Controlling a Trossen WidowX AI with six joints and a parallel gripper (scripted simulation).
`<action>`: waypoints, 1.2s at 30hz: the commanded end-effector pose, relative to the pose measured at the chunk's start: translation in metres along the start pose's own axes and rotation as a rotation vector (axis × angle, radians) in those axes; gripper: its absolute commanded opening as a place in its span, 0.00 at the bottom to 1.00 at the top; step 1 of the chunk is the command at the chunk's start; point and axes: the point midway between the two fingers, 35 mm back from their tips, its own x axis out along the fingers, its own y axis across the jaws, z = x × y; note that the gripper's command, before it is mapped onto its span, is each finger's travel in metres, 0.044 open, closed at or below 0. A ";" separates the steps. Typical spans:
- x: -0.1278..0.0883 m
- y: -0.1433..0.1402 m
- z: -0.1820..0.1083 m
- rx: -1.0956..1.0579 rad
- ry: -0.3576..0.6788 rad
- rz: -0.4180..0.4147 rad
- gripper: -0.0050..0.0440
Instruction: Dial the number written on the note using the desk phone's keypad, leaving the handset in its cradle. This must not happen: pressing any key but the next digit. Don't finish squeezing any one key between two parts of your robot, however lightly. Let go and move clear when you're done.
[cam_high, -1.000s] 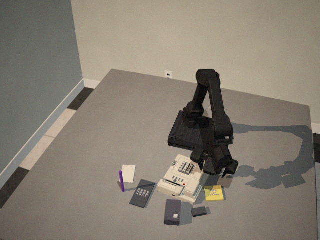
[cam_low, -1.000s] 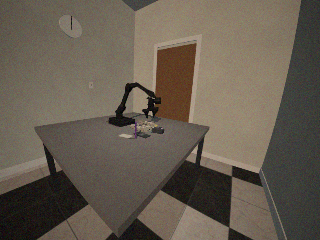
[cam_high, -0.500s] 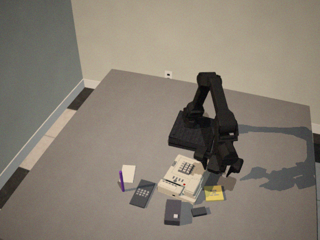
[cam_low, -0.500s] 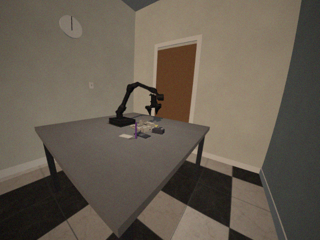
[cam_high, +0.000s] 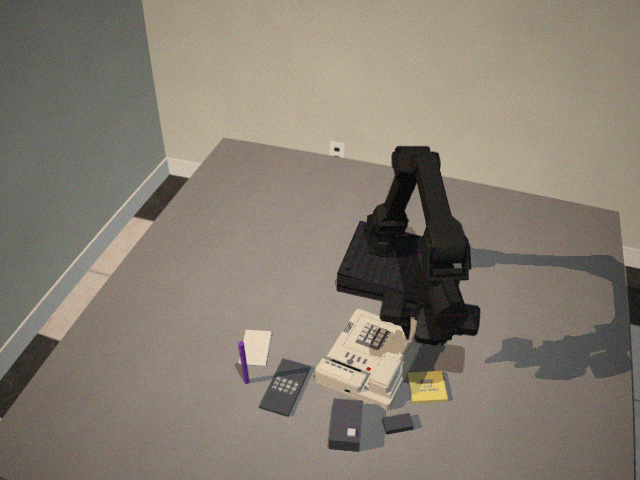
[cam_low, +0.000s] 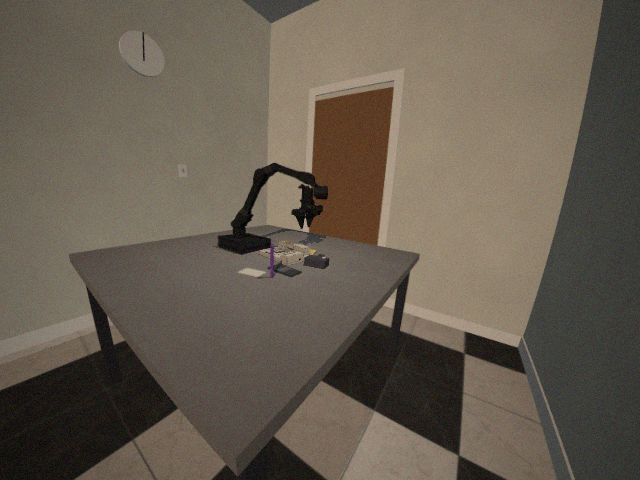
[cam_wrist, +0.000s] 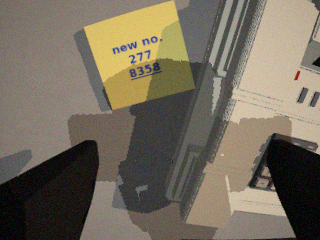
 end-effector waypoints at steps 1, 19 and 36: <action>-0.007 -0.023 -0.009 -0.163 -0.020 0.005 0.61; -0.004 -0.094 -0.064 -0.974 -0.021 -0.003 0.10; 0.002 -0.116 -0.090 -1.332 -0.021 -0.006 0.09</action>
